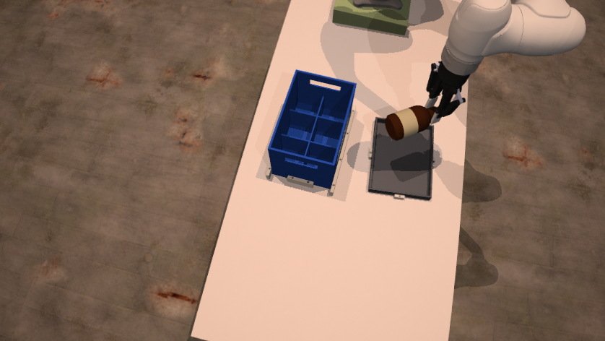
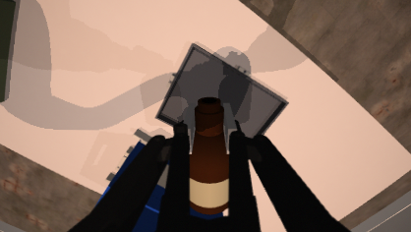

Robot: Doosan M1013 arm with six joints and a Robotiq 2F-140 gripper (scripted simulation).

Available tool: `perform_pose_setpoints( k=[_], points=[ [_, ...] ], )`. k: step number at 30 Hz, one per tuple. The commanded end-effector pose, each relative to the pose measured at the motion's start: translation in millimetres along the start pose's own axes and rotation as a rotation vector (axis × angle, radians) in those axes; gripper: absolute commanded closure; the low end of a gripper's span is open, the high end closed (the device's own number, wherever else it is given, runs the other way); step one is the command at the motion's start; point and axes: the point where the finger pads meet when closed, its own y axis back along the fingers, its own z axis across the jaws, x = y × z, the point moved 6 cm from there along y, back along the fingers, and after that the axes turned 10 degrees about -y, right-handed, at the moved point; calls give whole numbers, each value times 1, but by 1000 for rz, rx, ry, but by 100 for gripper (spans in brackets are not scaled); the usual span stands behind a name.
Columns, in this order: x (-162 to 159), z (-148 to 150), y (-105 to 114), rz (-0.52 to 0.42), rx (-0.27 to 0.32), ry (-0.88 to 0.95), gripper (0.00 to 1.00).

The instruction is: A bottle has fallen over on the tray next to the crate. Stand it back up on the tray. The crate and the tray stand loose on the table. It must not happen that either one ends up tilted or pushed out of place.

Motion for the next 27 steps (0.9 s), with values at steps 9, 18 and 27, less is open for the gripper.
perform_pose_setpoints(
  k=[9, 18, 27],
  points=[
    [0, 0, 0, 0, 0, -55, 90],
    [0, 0, 0, 0, 0, -163, 90],
    [0, 0, 0, 0, 0, -257, 90]
  ],
)
